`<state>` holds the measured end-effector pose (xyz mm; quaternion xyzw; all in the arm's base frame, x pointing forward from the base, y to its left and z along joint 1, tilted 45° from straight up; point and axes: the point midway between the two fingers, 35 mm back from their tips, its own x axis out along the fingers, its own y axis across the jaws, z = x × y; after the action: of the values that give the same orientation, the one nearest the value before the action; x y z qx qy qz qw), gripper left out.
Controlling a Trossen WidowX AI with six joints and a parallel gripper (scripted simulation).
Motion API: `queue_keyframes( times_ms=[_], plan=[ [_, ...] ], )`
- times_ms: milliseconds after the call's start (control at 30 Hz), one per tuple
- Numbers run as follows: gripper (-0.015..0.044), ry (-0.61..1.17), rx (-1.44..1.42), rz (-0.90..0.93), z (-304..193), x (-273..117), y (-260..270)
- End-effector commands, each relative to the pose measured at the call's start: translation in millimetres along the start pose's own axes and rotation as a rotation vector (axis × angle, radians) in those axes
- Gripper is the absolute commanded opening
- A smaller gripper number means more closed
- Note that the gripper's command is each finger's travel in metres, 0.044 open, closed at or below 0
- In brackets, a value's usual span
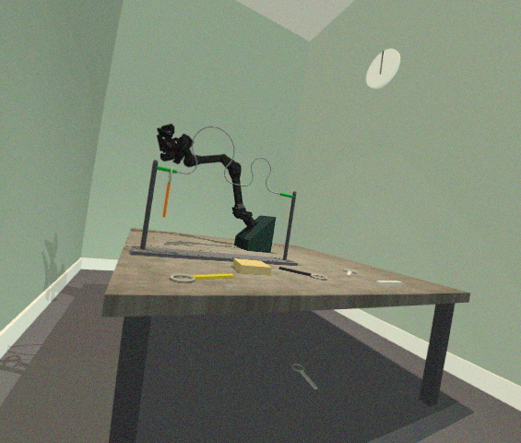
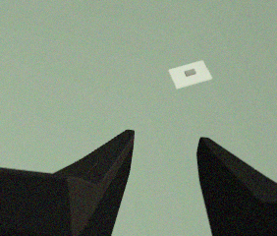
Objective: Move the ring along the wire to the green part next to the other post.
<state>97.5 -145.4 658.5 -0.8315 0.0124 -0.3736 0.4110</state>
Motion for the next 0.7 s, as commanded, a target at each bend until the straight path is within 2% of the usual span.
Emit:
queue_keyframes(
  times_ms=[0,300,667],
  plan=[
    [0.0160,-0.020,0.139,0.077,-21,9,43],
    [0.0160,-0.053,0.498,0.275,-49,25,174],
    [0.0160,-0.139,0.915,0.513,-35,30,317]
  ],
)
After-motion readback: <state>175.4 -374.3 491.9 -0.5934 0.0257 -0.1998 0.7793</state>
